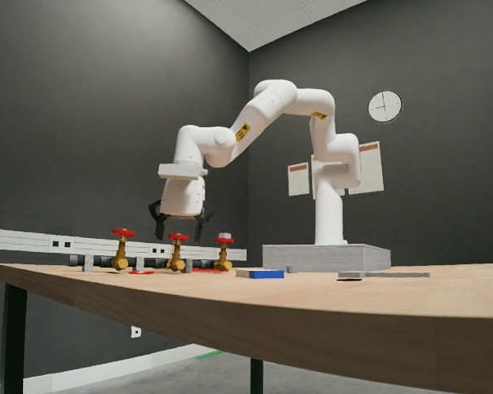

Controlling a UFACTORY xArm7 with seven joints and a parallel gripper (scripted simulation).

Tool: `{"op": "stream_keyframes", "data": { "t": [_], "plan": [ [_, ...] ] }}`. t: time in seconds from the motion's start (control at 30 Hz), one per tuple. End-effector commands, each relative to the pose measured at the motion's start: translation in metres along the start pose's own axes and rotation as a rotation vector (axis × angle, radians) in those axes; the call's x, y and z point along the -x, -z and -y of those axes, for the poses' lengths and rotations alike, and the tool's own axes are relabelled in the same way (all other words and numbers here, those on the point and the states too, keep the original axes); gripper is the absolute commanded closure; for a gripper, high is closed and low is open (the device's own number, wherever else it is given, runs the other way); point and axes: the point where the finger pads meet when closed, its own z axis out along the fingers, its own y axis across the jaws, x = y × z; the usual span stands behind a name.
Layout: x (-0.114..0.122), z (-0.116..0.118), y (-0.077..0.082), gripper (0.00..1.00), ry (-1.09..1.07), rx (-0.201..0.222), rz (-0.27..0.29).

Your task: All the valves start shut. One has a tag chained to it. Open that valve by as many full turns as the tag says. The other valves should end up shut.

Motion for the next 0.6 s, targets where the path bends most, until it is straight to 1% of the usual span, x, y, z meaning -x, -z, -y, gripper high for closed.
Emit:
{"op": "stream_keyframes", "data": {
  "t": [0.0,0.07,0.1,0.57],
  "plan": [
    [-0.0010,-0.0015,0.0019,0.00,-0.279,0.010,0.008],
    [-0.0010,-0.0015,0.0019,0.00,-0.279,0.010,0.008],
    [-0.0010,-0.0015,0.0019,0.00,-0.416,0.011,0.003],
    [-0.0009,-0.0015,0.0019,0.00,-1.044,0.008,-0.030]
  ]
}}
